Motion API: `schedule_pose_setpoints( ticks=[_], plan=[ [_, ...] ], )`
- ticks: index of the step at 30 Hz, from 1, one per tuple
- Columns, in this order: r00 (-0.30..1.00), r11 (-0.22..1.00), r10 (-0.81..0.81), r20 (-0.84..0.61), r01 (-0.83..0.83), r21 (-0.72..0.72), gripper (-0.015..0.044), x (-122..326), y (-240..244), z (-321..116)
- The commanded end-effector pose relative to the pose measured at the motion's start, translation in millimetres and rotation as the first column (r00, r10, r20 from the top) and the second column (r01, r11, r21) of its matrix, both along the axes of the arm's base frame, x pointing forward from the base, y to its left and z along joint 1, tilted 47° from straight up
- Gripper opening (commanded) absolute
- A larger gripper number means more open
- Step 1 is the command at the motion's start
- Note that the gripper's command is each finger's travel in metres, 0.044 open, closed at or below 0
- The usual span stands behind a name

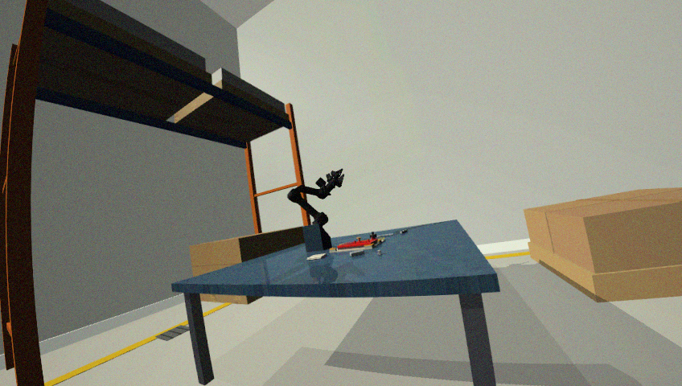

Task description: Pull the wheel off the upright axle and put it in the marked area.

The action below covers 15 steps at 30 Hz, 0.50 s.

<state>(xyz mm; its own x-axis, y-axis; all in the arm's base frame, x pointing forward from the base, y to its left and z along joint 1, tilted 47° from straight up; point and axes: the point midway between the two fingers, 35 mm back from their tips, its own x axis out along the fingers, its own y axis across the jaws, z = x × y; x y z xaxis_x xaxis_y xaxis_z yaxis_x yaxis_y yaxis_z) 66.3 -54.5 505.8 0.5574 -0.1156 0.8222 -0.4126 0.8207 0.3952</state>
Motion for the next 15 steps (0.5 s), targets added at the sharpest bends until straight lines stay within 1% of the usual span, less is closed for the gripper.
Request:
schedule_pose_setpoints(
  ticks=[1,4,9,15],
  plan=[
    [1.0,1.0,-0.001,0.0,0.001,-0.004,0.0374,0.2,0.9,0.3],
    [1.0,0.998,-0.023,-0.002,0.022,-0.062,0.03,3.0,14.1,4.7],
    [0.996,0.959,-0.092,-0.014,0.085,-0.272,0.03,20.3,63.3,14.1],
    [0.988,0.853,-0.146,-0.053,0.098,-0.513,0.03,56.0,122.6,11.1]
  ],
)
